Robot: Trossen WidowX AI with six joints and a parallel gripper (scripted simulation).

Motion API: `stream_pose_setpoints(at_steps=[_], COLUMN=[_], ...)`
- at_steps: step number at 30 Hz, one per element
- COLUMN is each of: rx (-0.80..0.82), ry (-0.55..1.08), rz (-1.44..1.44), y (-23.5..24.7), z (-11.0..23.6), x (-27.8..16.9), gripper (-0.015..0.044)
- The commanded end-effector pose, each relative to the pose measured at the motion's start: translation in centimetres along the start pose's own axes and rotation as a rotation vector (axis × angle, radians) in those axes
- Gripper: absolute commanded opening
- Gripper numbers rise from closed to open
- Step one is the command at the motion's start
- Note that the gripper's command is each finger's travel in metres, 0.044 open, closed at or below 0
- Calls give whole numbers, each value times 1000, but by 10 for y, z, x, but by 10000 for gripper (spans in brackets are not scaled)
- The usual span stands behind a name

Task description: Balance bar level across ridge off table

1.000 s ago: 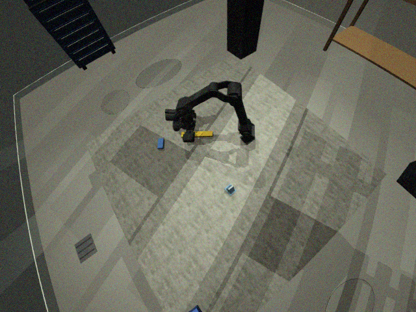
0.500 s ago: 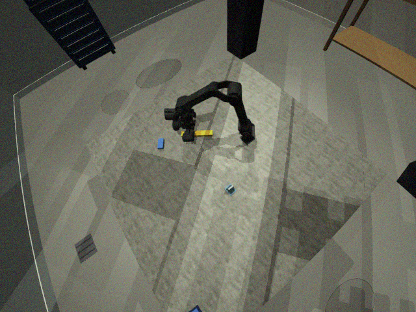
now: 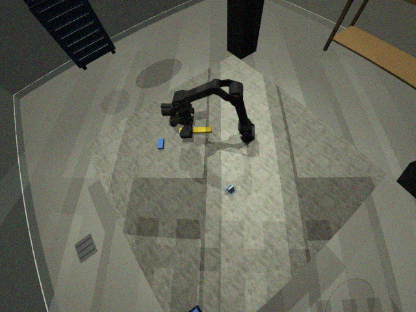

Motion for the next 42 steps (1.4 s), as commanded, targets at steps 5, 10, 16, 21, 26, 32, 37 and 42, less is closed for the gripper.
stream_pose_setpoints(at_steps=[5, 10, 16, 21, 26, 32, 37, 42], rx=[6, 6, 7, 7, 9, 11, 13, 14], ry=[-12, -11, -10, -9, -9, -8, -8, -7], rz=[4, 5, 6, 4, -32, -82, -124, -166], y=[0, 0, 0, 0, 17, 41, 60, 79], z=[26, 39, 55, 59, 59, 59, 60, 60], x=[0, -2, -4, -5, -7, -12, -17, -23], gripper=[0, 0, 0, 0, 0, 0, 0, 0])
Point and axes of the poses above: the point midway between the two fingers, 35 mm back from their tips, its own z axis back along the fingers, its own y axis across the jaws, x = y × z, the point moved 3 cm from there along z, back along the fingers, and after that the axes turned 11 degrees about -z, right-handed, at the moved point
